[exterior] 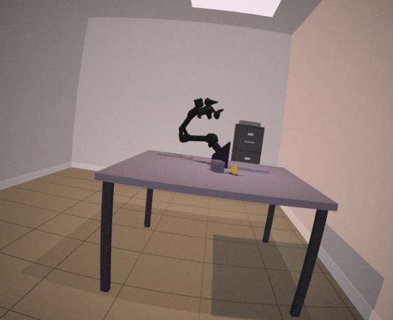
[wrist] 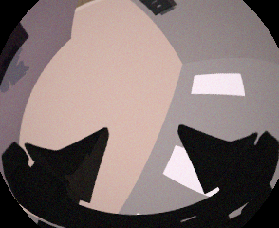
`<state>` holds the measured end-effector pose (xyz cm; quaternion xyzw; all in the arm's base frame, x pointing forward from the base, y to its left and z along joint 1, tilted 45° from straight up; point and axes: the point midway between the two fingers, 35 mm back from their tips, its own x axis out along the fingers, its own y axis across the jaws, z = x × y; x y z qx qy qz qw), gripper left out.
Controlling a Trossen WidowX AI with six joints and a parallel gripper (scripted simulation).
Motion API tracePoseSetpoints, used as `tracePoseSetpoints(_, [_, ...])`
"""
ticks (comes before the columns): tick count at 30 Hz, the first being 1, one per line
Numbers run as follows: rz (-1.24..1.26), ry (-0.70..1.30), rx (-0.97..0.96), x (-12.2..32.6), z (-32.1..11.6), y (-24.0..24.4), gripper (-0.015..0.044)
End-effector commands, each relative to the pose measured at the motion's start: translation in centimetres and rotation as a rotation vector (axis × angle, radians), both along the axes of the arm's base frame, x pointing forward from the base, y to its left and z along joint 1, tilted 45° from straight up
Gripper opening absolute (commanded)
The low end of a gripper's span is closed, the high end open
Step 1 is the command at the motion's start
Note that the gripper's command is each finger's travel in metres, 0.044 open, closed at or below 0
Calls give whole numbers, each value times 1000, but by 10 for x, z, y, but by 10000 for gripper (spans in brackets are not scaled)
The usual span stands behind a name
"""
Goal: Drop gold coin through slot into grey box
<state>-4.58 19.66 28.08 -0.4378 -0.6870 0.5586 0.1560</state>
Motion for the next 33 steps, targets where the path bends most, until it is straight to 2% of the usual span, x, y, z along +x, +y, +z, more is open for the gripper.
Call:
tracePoseSetpoints(1, [-11,8,-14,2,-1,2,374])
tracePoseSetpoints(9, [-543,362,-571,86,-47,56,164])
tracePoseSetpoints(15, [-1041,627,-938,156,-101,72,161])
tracePoseSetpoints(21, [-1595,833,-1182,220,-159,64,161])
tracePoseSetpoints(27, [-2147,951,-1246,277,-209,40,161])
tracePoseSetpoints(33, [-2699,958,-1150,322,-258,5,161])
